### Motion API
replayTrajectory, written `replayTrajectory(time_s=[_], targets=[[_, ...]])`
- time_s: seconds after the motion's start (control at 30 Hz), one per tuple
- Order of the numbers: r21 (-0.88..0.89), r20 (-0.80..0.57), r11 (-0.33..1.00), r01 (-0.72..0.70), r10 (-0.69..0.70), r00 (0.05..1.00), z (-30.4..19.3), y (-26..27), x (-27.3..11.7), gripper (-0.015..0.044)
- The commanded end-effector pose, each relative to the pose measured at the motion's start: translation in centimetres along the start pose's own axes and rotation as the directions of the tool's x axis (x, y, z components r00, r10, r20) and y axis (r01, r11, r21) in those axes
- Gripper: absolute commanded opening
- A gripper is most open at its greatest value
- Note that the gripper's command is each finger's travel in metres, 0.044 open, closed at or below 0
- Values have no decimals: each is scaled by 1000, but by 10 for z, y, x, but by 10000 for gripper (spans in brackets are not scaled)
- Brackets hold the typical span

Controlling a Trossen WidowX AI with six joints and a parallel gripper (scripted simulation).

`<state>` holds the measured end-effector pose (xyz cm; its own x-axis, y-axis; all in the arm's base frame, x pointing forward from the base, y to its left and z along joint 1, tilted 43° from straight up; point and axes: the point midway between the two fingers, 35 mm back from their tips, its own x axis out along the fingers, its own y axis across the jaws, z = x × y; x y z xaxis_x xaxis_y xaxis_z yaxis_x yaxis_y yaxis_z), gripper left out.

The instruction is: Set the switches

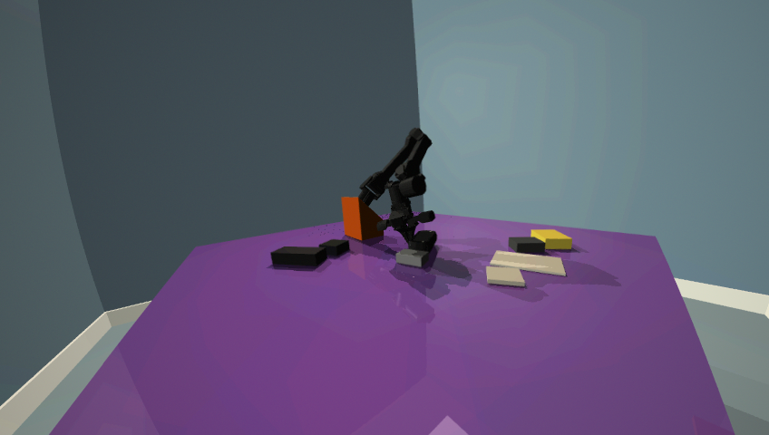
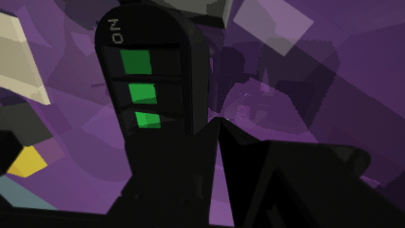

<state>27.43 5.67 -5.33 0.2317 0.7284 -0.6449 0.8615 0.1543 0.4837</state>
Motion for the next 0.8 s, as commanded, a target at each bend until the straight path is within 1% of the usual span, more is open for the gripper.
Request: replayTrajectory(time_s=[0.0,0.17,0.2,0.37,0.77], targets=[[-31,-3,999,-13,13,1000,0,14,3,0],[-31,-3,999,-13,13,1000,-1,21,4,0],[-4,1,1000,-3,3,1000,0,8,-1,0],[-30,-2,999,-12,12,1000,-1,3,-46,0],[-32,-3,999,-14,14,1000,-1,15,-46,0]])
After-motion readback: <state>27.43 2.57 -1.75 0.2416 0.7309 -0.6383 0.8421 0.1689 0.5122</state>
